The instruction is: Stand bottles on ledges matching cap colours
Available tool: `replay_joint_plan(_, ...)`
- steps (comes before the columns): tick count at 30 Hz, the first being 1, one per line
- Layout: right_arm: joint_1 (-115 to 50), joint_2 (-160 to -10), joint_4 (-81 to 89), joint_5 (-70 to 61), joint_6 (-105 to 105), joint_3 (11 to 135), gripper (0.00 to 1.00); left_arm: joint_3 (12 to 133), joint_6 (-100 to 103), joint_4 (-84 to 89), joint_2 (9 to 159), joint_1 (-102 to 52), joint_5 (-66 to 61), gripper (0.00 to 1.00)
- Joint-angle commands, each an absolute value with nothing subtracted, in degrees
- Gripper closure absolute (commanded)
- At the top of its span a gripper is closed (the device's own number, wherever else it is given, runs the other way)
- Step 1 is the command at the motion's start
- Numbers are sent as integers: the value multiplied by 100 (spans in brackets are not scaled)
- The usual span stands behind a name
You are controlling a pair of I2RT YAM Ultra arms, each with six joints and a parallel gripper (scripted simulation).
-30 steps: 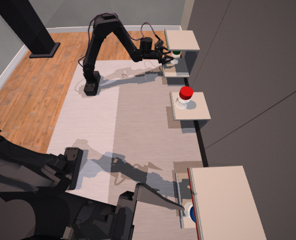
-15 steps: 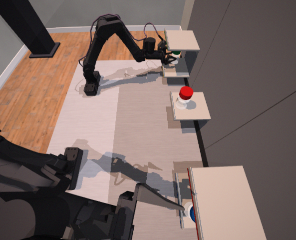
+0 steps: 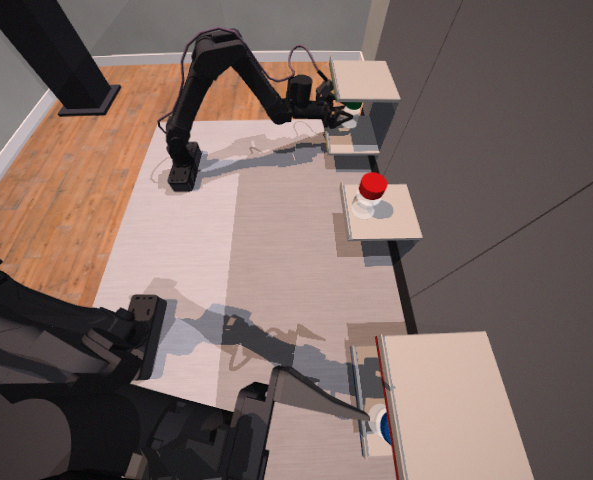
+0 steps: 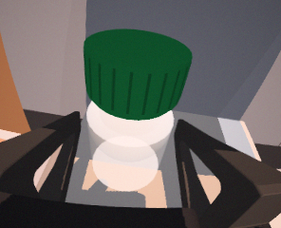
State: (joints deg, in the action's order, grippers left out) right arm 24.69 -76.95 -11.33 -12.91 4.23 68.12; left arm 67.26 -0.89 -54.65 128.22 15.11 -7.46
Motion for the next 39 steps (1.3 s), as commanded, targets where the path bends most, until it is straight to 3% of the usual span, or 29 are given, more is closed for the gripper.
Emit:
replay_joint_plan(1, 2468, -7617, -1093, -1276, 430, 6943, 0, 6815, -76, -5463, 12785, 1471, -724, 36)
replay_joint_plan(10, 2468, -7617, -1093, -1276, 430, 6943, 0, 6798, -56, -5471, 12777, 1483, -737, 43)
replay_joint_plan(15, 2468, -7617, -1093, -1276, 430, 6943, 0, 6782, -70, -5479, 12746, 1496, -753, 53)
replay_joint_plan(20, 2468, -7617, -1093, -1276, 430, 6943, 0, 6766, -75, -5487, 12711, 1508, -801, 53)
replay_joint_plan(21, 2468, -7617, -1093, -1276, 430, 6943, 0, 6766, -75, -5487, 12711, 1508, -799, 65)
replay_joint_plan(22, 2468, -7617, -1093, -1276, 430, 6943, 0, 6766, -75, -5487, 12711, 1508, -797, 53)
replay_joint_plan(23, 2468, -7617, -1093, -1276, 430, 6943, 0, 6766, -75, -5487, 12711, 1508, -797, 50)
replay_joint_plan(39, 2468, -7617, -1093, -1276, 430, 6943, 0, 6419, -75, -5258, 12657, 1644, -557, 50)
